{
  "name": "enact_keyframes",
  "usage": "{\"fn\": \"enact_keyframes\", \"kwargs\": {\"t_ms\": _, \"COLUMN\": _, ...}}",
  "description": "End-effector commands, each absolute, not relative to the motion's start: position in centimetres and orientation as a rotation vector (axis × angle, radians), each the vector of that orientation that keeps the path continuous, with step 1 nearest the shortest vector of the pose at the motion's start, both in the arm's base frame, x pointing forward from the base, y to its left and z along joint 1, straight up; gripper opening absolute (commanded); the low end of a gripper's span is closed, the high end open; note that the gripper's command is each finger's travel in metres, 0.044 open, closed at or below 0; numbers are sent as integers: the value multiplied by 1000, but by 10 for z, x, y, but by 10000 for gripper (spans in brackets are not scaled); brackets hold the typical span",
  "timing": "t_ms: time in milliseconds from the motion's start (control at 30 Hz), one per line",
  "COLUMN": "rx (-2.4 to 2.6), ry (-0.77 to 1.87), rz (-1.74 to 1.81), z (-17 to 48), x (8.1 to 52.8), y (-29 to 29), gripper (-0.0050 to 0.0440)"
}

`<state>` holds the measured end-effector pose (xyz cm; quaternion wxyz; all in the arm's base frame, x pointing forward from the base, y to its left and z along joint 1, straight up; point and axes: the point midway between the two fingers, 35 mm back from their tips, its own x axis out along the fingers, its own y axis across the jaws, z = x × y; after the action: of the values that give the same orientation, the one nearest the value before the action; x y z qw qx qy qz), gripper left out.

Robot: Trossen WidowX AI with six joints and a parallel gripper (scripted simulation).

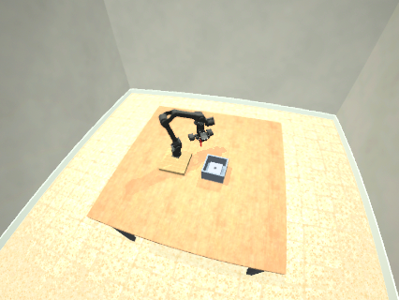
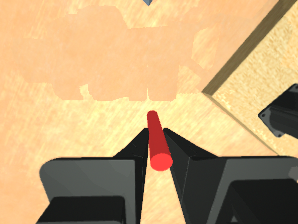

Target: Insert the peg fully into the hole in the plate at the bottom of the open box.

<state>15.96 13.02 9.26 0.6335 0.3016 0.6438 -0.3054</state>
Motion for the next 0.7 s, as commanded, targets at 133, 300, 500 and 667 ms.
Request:
{"fn": "enact_keyframes", "kwargs": {"t_ms": 133, "rx": 695, "ry": 1464, "rz": -689, "z": 121, "x": 162, "y": 131, "gripper": 0}}
{"fn": "enact_keyframes", "kwargs": {"t_ms": 300, "rx": 691, "ry": 1472, "rz": -698, "z": 113, "x": 167, "y": 127, "gripper": 0}}
{"fn": "enact_keyframes", "kwargs": {"t_ms": 500, "rx": 692, "ry": 1471, "rz": -696, "z": 117, "x": 177, "y": 120, "gripper": 0}}
{"fn": "enact_keyframes", "kwargs": {"t_ms": 667, "rx": 693, "ry": 1470, "rz": -695, "z": 123, "x": 189, "y": 111, "gripper": 0}}
